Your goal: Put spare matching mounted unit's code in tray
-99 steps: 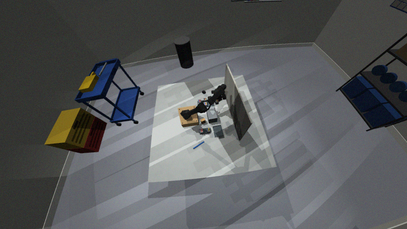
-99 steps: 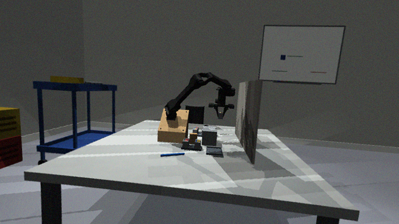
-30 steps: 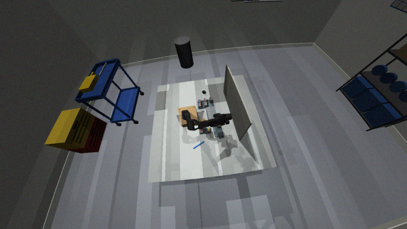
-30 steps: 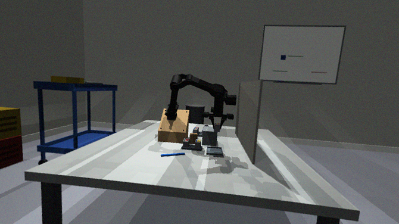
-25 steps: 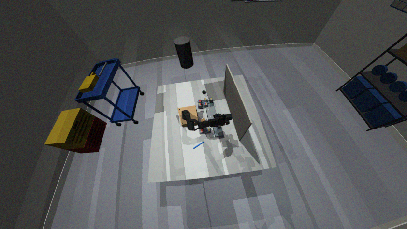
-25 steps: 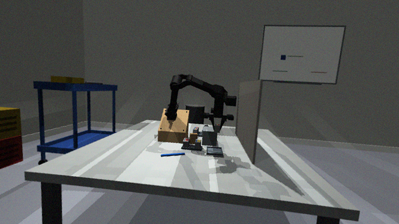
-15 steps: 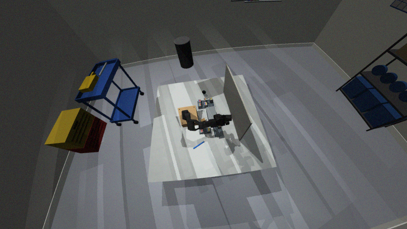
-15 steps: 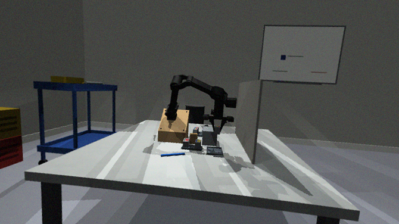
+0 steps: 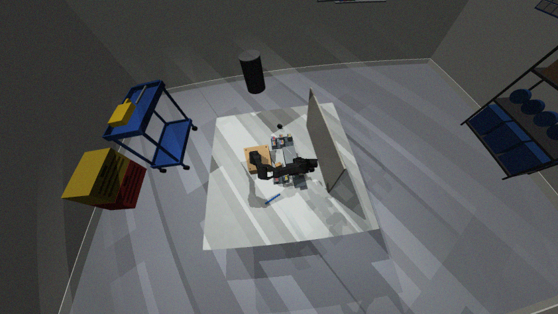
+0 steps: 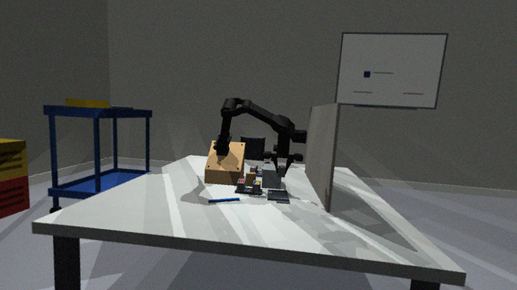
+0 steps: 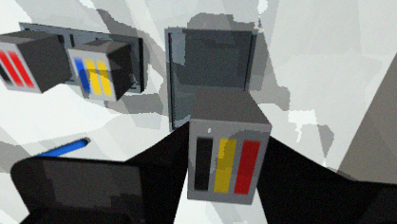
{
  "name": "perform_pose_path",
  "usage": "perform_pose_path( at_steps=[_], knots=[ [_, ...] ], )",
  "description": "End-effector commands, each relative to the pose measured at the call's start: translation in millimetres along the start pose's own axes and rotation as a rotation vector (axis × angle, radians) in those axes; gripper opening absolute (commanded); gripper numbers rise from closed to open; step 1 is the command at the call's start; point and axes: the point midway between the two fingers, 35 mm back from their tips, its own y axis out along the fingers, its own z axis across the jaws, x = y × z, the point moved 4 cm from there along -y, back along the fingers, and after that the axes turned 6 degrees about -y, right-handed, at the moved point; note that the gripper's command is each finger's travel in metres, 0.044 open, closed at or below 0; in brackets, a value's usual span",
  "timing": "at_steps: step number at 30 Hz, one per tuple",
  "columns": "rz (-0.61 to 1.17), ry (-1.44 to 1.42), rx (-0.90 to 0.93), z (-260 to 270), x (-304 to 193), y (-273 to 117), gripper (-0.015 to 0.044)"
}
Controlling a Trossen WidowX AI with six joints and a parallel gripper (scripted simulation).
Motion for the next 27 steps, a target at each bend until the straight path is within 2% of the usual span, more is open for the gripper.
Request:
perform_pose_path(
  at_steps=[1,27],
  knots=[
    [-0.004,-0.007,-0.003,-1,1,4,0.0],
    [-0.003,-0.007,-0.003,0,0,31,0.0]
  ],
)
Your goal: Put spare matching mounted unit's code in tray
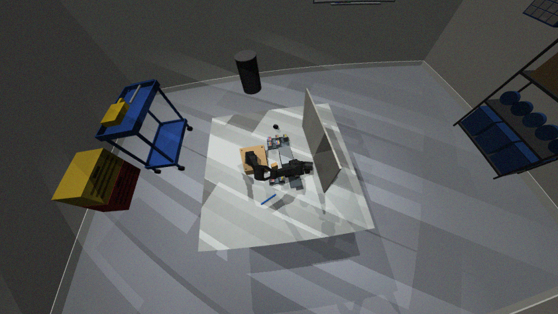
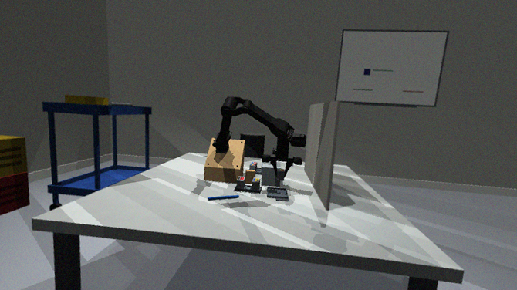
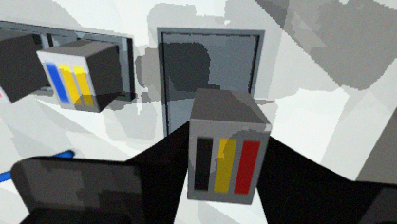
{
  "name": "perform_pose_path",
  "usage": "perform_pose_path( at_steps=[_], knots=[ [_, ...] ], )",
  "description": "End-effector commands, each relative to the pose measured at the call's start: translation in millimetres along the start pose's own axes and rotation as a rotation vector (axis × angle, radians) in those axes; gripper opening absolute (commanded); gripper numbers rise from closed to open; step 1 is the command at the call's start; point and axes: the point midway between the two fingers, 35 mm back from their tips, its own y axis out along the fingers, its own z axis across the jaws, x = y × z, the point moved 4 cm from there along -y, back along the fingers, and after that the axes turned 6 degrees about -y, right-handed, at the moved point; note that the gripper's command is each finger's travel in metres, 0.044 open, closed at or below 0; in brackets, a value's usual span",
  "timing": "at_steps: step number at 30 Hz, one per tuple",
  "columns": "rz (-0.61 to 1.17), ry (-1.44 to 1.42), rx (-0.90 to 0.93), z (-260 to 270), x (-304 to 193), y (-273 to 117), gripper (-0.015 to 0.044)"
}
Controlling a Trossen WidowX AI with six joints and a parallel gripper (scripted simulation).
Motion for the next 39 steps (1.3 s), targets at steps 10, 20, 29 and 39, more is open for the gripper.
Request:
perform_pose_path(
  at_steps=[10,20,29,39],
  knots=[
    [-0.002,-0.007,-0.003,0,1,13,0.0],
    [0.0,-0.008,-0.003,2,0,23,0.0],
    [0.002,-0.008,-0.003,3,0,32,0.0],
    [0.005,-0.008,-0.003,5,0,42,0.0]
  ],
)
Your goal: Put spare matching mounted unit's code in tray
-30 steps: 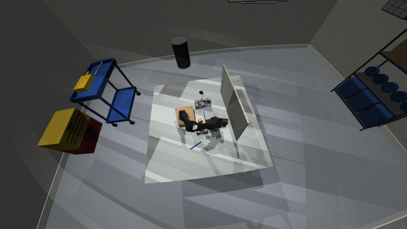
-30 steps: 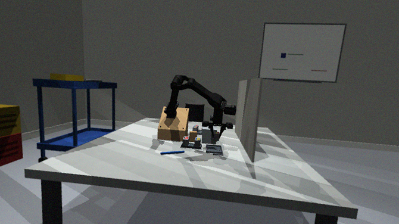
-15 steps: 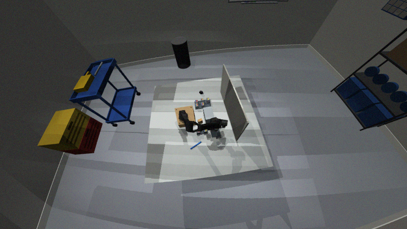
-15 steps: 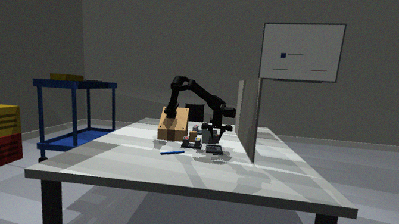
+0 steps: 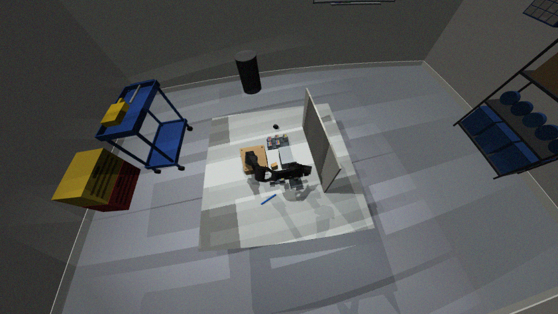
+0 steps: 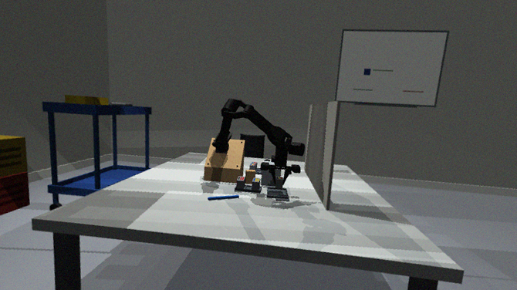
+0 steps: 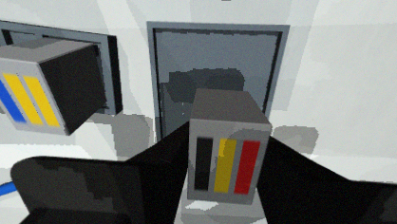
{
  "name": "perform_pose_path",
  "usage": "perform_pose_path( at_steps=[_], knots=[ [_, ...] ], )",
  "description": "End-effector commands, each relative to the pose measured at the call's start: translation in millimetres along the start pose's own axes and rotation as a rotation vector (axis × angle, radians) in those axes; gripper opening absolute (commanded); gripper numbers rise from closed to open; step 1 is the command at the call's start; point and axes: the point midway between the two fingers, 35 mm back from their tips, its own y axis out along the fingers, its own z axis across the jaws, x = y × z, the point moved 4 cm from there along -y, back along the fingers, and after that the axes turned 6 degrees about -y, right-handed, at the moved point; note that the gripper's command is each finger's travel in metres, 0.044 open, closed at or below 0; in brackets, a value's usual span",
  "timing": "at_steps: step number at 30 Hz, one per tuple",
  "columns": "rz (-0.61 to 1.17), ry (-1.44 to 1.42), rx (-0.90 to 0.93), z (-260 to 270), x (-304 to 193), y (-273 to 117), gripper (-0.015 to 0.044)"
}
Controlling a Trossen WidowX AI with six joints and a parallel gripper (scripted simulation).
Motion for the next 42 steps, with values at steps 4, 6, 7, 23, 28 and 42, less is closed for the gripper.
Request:
perform_pose_path(
  at_steps=[4,6,7,23,28,42],
  knots=[
    [-0.001,-0.008,-0.003,1,1,7,0.0],
    [0.0,-0.008,-0.003,1,1,9,0.0],
    [0.0,-0.008,-0.003,2,1,10,0.0],
    [0.007,-0.001,0.001,4,-1,19,0.0079],
    [0.007,-0.001,0.001,4,-1,19,0.021],
    [-0.004,-0.004,-0.002,0,1,-42,0.044]
  ],
)
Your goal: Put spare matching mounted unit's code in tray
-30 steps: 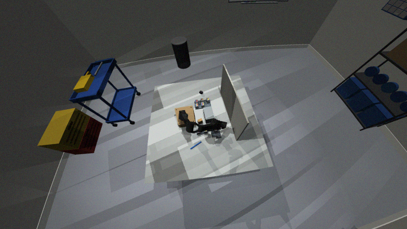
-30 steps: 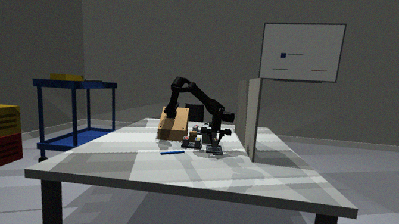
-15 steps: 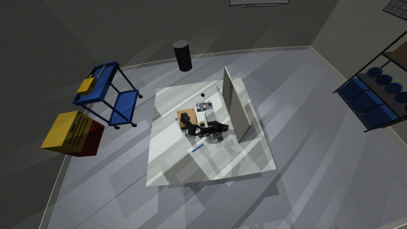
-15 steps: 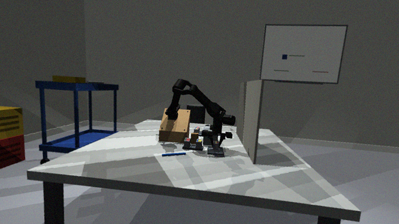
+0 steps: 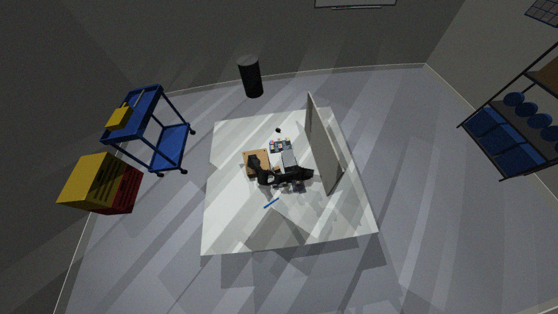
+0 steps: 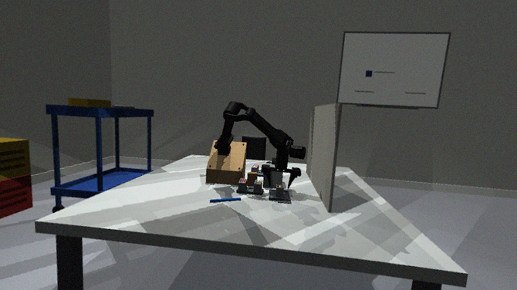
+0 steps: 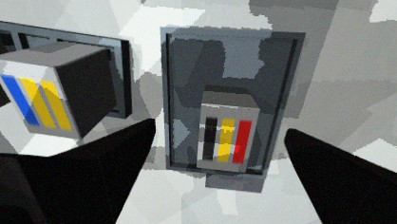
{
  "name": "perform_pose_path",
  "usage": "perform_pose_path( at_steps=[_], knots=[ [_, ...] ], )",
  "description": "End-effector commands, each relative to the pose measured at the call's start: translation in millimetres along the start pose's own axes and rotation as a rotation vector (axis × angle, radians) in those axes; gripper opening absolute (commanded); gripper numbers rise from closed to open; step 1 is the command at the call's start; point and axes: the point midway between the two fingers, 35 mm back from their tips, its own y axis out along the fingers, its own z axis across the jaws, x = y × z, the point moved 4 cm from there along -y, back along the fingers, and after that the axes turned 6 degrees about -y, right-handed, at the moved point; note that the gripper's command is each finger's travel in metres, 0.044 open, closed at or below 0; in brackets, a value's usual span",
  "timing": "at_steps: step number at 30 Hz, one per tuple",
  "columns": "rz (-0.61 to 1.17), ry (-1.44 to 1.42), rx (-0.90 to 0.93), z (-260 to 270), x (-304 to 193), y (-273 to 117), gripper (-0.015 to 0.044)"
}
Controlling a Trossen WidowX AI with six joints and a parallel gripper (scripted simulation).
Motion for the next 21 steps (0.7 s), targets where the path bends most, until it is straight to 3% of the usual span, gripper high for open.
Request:
perform_pose_path(
  at_steps=[1,4,21],
  knots=[
    [0.008,0.006,-0.025,-3,-1,-63,0.044],
    [0.011,0.003,-0.026,1,0,-89,0.044],
    [0.009,-0.001,-0.038,-2,0,-86,0.044]
  ],
)
